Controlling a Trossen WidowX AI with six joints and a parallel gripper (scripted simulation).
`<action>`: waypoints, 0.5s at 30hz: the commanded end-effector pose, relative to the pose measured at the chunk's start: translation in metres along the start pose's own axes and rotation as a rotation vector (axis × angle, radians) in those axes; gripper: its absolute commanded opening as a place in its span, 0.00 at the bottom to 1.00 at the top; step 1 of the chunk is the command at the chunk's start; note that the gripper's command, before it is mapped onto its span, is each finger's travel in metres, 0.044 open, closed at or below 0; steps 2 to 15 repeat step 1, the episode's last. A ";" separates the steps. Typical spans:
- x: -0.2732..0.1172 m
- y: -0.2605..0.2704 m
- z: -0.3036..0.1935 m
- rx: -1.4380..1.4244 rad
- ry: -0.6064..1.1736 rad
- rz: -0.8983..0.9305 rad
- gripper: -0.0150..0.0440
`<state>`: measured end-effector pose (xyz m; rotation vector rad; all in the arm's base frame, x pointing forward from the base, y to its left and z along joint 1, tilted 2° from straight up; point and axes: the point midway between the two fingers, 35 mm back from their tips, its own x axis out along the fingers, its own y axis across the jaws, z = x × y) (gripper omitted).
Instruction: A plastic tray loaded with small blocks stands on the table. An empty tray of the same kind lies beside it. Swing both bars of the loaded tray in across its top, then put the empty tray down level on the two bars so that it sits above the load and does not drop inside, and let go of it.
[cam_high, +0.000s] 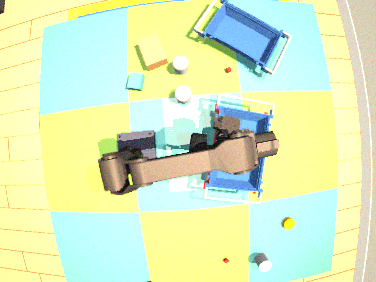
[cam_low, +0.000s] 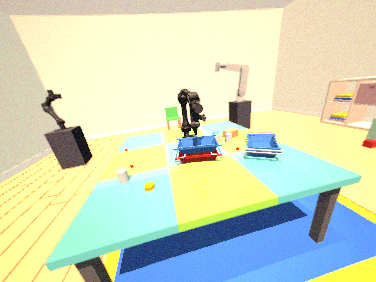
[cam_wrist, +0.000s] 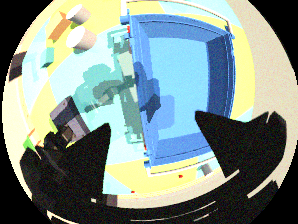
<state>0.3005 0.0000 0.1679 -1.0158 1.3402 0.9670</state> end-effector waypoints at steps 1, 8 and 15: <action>-0.025 0.003 -0.001 0.004 -0.004 -0.005 1.00; -0.025 0.003 -0.001 0.004 -0.004 -0.005 1.00; -0.025 0.003 -0.001 0.004 -0.004 -0.005 1.00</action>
